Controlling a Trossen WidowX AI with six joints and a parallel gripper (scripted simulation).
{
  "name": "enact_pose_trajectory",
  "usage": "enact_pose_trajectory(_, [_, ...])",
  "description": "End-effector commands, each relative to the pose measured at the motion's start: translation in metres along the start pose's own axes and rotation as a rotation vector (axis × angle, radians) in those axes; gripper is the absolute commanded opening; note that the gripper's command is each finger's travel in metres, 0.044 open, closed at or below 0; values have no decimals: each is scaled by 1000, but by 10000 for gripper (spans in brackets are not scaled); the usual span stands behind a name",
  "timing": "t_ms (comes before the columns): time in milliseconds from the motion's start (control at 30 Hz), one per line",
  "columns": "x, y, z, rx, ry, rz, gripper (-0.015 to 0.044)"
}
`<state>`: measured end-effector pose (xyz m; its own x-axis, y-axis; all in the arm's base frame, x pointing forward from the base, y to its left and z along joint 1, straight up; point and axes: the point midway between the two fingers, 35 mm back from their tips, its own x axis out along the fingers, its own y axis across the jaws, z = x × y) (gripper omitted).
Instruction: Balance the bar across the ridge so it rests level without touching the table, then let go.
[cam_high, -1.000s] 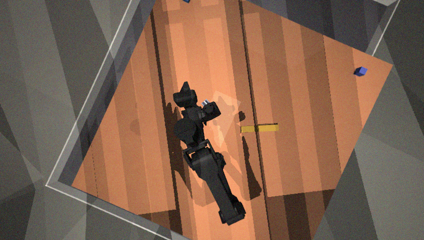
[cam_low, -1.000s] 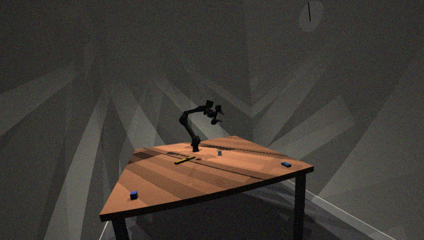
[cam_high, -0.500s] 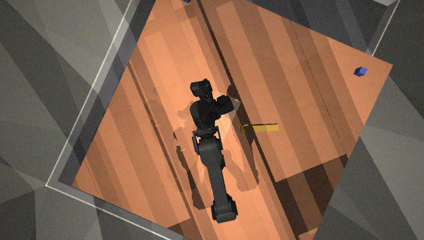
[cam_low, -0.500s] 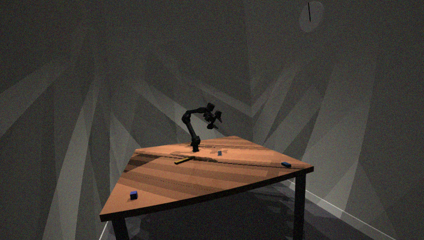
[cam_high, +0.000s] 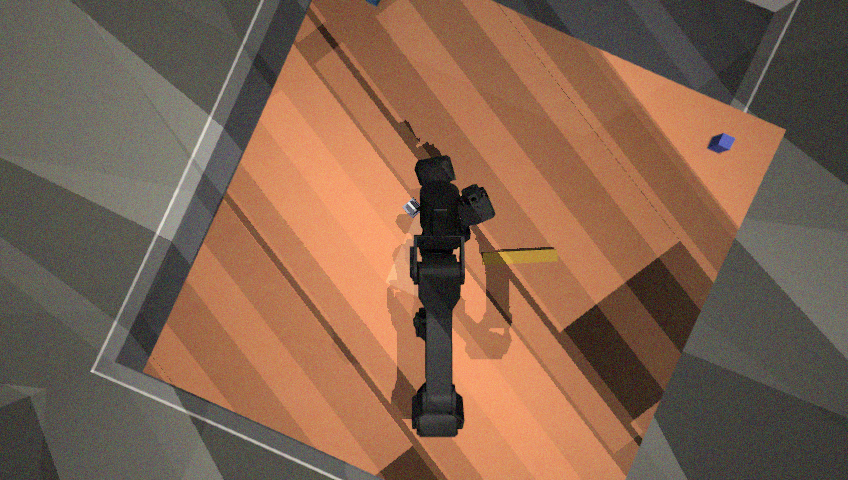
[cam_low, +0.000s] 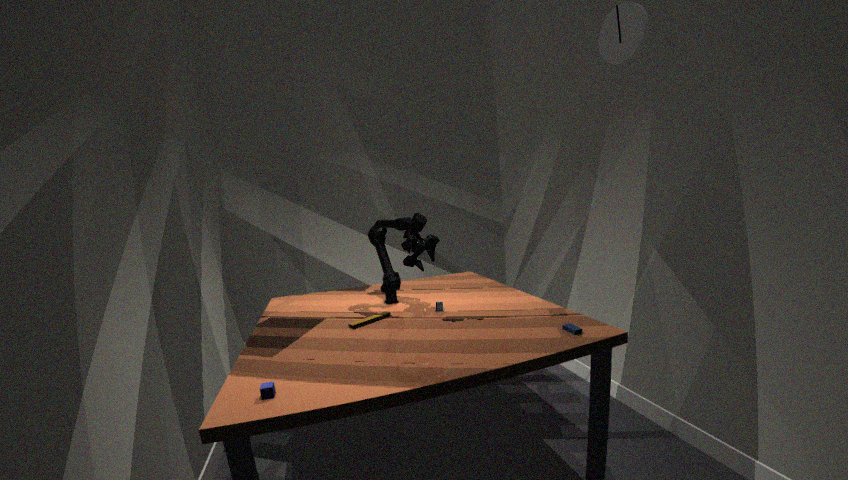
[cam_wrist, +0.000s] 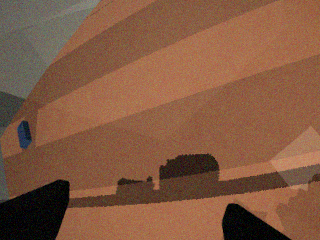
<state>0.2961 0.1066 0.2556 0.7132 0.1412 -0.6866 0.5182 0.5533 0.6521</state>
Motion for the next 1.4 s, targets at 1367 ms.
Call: enact_pose_trajectory(1367, [37,-183,104,60,129,-627,315])
